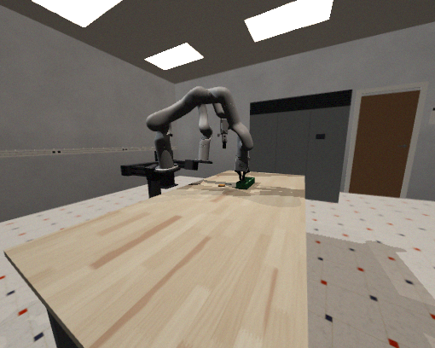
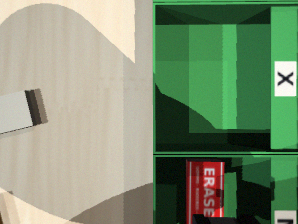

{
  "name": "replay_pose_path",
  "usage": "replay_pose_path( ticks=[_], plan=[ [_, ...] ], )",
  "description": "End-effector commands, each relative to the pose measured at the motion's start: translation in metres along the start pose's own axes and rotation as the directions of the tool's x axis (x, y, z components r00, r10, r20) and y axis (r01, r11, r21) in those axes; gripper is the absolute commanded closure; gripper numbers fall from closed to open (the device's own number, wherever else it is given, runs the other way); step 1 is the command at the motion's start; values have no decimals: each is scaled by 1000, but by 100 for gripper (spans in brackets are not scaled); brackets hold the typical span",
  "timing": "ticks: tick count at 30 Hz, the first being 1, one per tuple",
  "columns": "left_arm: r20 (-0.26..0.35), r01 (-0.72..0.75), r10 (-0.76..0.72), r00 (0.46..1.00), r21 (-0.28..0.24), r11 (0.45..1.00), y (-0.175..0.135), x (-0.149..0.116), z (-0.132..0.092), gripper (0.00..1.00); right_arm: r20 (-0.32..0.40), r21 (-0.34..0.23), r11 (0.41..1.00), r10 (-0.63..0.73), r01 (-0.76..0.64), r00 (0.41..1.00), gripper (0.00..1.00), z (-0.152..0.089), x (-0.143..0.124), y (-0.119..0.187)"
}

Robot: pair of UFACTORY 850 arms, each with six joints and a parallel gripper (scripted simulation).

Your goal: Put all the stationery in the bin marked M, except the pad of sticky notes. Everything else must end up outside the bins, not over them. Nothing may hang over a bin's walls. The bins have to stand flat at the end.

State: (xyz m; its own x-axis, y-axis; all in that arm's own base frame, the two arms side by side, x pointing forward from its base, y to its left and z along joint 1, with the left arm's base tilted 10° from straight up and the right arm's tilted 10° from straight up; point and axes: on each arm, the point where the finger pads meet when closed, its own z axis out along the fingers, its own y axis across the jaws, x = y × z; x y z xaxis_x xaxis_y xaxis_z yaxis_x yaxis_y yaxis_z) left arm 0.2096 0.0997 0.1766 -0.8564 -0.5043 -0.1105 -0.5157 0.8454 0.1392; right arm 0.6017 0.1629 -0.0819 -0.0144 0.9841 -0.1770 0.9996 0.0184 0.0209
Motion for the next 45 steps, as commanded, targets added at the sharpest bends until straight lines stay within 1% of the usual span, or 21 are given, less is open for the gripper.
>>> replay_pose_path(
  ticks=[1, 14, 29, 30, 45],
  plan=[
    [1, 0, 0, 1000, 0, 1000, 0, -1, 0, 0, 0, -2, 1000, 0, 0, 1000, 90, 9, 0, 1],
    [1, 0, 0, 1000, 0, 1000, 0, -1, 0, 0, 0, -2, 1000, 0, 0, 1000, 90, 31, 0, 1],
    [1, 0, 0, 1000, 0, 1000, 0, -1, 0, 0, 0, -2, 1000, 0, 0, 1000, 90, 31, 1, 1],
    [1, 0, 0, 1000, 0, 1000, 0, -1, 0, 0, 0, -2, 1000, 0, 0, 1000, 70, 31, 1, 1],
    [1, 0, 0, 1000, 0, 1000, 0, -1, 0, 0, 0, -2, 1000, 0, 0, 1000, 70, 31, 1, 1]
  ],
)
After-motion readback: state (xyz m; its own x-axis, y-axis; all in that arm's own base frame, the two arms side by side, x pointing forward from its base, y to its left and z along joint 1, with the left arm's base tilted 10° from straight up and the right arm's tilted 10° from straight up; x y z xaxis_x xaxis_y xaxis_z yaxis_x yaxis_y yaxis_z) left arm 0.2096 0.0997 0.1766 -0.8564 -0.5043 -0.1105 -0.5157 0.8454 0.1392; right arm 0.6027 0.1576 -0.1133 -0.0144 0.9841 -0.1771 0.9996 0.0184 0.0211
